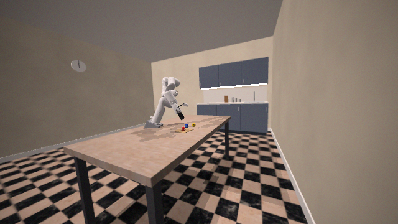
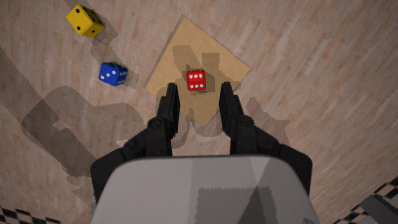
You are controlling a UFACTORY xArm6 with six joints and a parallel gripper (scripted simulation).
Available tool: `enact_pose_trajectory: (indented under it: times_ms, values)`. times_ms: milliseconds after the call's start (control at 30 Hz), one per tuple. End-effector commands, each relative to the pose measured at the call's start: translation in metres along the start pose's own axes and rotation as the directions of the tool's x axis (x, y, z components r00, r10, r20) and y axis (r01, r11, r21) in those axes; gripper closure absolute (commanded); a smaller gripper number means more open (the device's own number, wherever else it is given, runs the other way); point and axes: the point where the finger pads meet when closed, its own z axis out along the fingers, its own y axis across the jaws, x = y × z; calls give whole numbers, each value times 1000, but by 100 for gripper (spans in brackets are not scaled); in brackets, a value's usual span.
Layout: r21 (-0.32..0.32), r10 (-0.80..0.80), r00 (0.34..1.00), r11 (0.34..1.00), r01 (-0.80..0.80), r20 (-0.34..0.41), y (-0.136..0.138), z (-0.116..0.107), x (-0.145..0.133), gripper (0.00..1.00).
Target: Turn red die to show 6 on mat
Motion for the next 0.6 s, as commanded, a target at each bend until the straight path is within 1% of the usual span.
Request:
enact_pose_trajectory:
  times_ms: [0, 33, 133, 167, 200, 267, 300, 400, 433, 500, 567]
  values:
    - [-1, 20, 988, 1000, -20, 155, -2, 1, 3, 53]
    - [-4, 19, 982, 1000, -19, 187, -1, 1, 5, 53]
    - [-3, 19, 972, 1000, -19, 235, -2, 1, 9, 53]
    - [-1, 19, 963, 1000, -19, 268, -2, 1, 10, 53]
    - [-1, 19, 962, 1000, -19, 273, -2, 1, 11, 53]
    - [-5, 19, 944, 1000, -18, 330, -1, 0, 14, 53]
    - [-6, 19, 942, 1000, -18, 336, -1, 0, 14, 53]
    - [-1, 18, 912, 1000, -19, 411, -2, 0, 19, 53]
    - [-2, 18, 904, 1000, -19, 427, -2, 0, 20, 53]
    - [-2, 18, 904, 1000, -19, 427, -2, 0, 20, 53]
    - [-4, 19, 894, 1000, -19, 448, -2, 0, 22, 53]
